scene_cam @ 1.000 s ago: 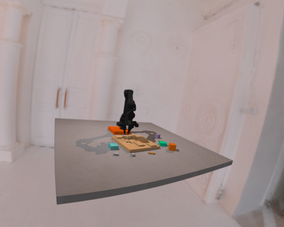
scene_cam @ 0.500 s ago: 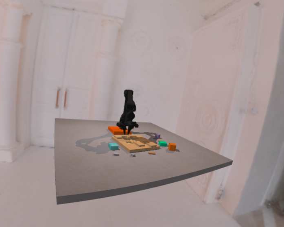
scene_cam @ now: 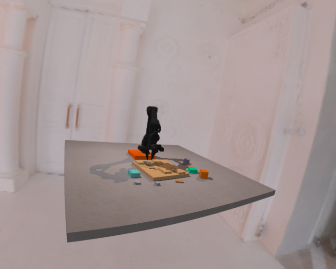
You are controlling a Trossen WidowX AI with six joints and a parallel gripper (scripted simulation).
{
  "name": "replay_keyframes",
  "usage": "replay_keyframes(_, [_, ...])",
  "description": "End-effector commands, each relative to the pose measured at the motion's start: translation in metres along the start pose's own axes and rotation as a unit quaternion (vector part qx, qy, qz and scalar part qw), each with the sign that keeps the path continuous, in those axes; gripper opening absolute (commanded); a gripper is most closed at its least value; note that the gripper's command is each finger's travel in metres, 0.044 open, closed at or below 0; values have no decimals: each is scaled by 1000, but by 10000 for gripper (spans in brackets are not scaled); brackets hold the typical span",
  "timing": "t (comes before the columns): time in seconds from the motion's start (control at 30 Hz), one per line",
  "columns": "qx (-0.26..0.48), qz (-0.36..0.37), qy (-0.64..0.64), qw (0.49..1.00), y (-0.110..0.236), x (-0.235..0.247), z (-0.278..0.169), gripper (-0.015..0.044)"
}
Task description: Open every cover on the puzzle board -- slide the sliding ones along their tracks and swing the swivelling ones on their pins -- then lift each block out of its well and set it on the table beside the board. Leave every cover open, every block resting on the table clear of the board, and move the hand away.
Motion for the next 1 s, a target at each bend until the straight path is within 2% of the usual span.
replay_keyframes(0.0, [3,2,0,1000,-5,0,-1,144])
replay_keyframes(0.97, [3,2,0,1000,-23,0,-1,144])
Point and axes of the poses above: the point midway between the two fingers, 35 mm back from their tips, its own y axis back along the fingers, its own x axis across the jaws, z = x × y, the point moved 6 cm from there along y, back along the fingers, and after that the axes turned 6 degrees about -y, right-handed, at the moved point
